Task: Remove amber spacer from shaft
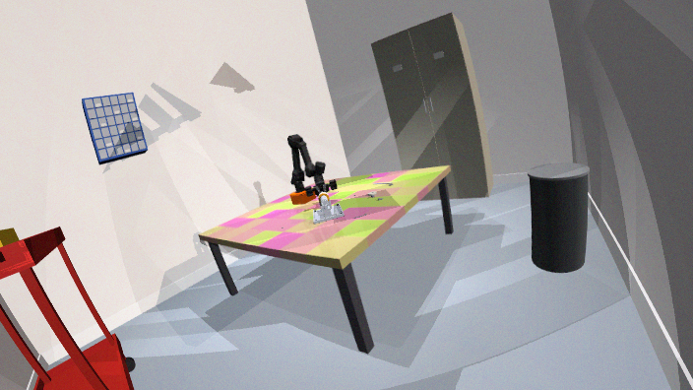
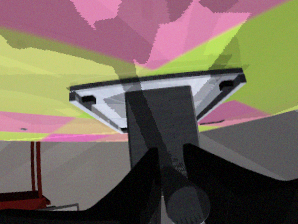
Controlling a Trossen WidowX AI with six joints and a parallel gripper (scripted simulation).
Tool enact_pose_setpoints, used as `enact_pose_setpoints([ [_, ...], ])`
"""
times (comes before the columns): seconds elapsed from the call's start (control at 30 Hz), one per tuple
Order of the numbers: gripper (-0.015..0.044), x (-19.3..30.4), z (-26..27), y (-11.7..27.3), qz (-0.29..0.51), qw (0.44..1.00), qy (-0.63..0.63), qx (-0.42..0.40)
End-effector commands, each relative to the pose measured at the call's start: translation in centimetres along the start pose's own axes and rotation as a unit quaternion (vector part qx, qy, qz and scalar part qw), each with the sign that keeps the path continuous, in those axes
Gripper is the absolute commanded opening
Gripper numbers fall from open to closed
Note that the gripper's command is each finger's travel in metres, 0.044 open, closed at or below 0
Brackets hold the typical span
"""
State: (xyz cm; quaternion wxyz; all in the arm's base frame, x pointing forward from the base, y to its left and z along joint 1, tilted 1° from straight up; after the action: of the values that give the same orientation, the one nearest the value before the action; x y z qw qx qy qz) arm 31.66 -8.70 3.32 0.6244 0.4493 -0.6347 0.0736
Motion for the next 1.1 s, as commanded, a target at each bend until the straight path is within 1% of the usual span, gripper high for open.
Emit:
enact_pose_setpoints([
  [0.0, 0.0000, -0.09, 0.06, 0.10, 0.000, 1.000, -0.002, -0.001],
  [1.07, 0.0000, -0.25, 0.09, 0.38, 0.000, 1.000, -0.002, -0.001],
])
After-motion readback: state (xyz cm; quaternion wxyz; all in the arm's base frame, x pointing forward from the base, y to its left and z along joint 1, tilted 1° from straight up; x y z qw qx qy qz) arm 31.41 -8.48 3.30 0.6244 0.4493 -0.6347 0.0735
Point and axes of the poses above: the point midway between the two fingers, 35 mm back from their tips, its own y axis back along the fingers, its own z axis across the jaws, x = y × z, the point moved 3 cm from there along y, back along the fingers, and after that the axes turned 13 degrees about -y, right-handed, at the moved point
